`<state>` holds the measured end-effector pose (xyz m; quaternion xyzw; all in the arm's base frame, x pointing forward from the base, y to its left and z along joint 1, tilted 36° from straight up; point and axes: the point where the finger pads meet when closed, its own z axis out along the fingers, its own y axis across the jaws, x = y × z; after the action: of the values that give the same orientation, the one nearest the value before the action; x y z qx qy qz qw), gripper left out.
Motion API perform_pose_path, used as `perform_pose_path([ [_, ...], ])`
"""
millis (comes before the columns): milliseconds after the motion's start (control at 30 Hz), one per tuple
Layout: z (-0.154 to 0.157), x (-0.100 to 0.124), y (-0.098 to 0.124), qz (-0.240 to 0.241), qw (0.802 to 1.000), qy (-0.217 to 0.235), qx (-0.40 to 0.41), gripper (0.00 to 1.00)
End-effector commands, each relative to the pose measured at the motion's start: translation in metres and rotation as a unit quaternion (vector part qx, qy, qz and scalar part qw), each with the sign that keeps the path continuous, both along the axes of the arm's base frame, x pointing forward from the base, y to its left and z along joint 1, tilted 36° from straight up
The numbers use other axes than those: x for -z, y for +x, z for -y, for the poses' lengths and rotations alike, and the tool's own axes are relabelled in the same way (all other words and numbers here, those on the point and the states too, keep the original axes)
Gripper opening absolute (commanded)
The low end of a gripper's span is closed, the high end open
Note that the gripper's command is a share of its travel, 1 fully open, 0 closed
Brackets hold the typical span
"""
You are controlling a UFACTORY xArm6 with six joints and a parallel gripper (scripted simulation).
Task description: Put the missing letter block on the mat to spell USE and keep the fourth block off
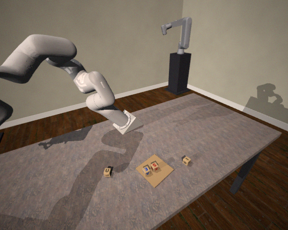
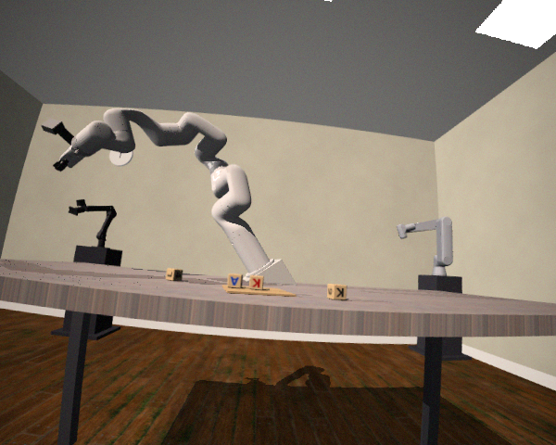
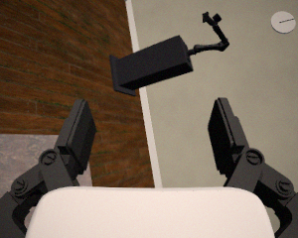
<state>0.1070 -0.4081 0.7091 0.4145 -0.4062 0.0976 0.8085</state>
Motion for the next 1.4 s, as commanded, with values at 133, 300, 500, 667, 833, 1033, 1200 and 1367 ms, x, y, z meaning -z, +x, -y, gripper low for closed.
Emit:
perform_pose_path([
  [133, -0.001, -0.002, -0.001, 0.001, 1.0, -0.002, 0.0, 1.0],
  [300, -0.001, -0.002, -0.001, 0.001, 1.0, -0.002, 0.0, 1.0],
  [500, -0.001, -0.002, -0.001, 0.001, 1.0, -0.002, 0.0, 1.0],
  [667, 0.001, 0.002, 0.007, 0.008, 1.0, -0.001, -0.007, 1.0],
  [833, 0.012, 0.03, 0.072, 0.059, 0.997, 0.006, -0.058, 1.0],
  [1033, 0.011, 0.064, 0.14, 0.108, 0.989, 0.016, -0.103, 1.0],
  [1200, 0.003, 0.092, 0.191, 0.143, 0.98, 0.025, -0.133, 1.0],
  [1367, -0.015, 0.125, 0.244, 0.178, 0.97, 0.036, -0.162, 1.0],
])
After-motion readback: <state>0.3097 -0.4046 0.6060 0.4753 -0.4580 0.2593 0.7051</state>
